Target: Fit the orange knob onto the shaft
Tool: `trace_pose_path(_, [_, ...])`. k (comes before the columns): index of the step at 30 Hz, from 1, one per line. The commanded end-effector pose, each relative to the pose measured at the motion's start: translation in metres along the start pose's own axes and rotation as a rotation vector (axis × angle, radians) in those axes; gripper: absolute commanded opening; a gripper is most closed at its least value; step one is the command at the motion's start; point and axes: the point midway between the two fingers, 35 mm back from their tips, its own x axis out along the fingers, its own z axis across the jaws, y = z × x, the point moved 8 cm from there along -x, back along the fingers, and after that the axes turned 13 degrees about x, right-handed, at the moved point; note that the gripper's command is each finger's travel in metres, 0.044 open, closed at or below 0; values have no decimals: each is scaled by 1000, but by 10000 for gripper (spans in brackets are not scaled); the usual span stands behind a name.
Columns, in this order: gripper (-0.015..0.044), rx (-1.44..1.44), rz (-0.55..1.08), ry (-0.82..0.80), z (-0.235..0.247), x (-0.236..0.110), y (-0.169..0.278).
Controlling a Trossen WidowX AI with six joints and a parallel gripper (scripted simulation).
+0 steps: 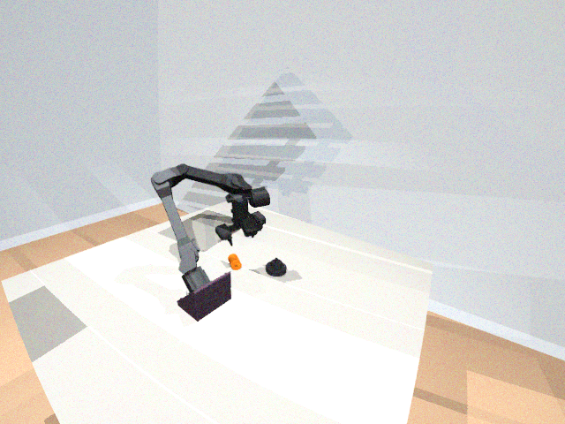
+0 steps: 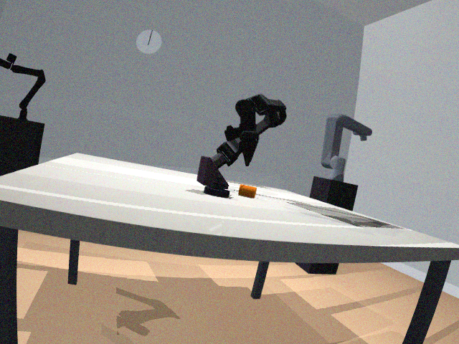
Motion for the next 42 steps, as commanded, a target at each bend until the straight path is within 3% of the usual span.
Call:
trace_pose_path(1, [440,223,-59,129,-13,36,0])
trace_pose_path(42, [440,223,-57,129,-24,98,-12])
